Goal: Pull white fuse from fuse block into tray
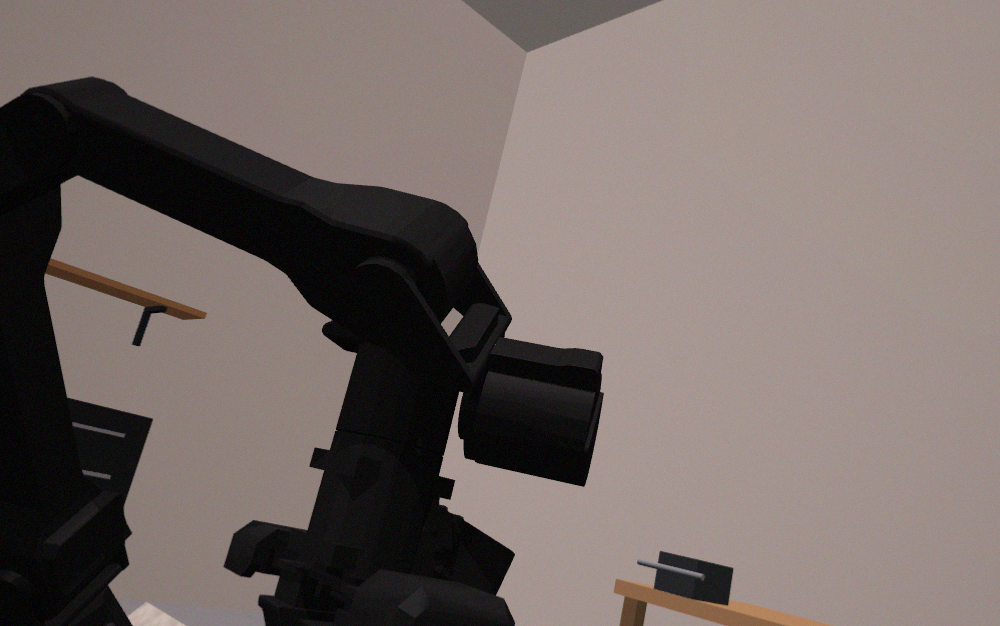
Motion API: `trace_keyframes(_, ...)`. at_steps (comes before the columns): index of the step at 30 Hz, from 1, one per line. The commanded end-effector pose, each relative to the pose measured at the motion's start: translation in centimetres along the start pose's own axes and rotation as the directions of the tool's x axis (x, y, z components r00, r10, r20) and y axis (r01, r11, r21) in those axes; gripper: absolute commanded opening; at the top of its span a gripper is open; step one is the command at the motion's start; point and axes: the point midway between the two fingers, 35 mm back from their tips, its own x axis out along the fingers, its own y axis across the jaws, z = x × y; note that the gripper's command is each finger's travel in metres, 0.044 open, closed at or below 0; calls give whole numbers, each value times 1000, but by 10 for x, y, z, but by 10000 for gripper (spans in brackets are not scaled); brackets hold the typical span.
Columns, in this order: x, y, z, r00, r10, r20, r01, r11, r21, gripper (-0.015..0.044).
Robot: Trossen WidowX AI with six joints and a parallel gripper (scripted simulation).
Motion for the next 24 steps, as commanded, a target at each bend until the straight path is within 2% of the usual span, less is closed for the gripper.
trace_keyframes(1, -5, 0, 1, 1000, 1, 4, -1, 1000, 4, 0)
trace_keyframes(16, -23, 0, 1, 1000, 1, 4, -1, 1000, 4, 0)
trace_keyframes(24, -28, -2, 43, 1000, 0, 13, 0, 1000, 2, 0)
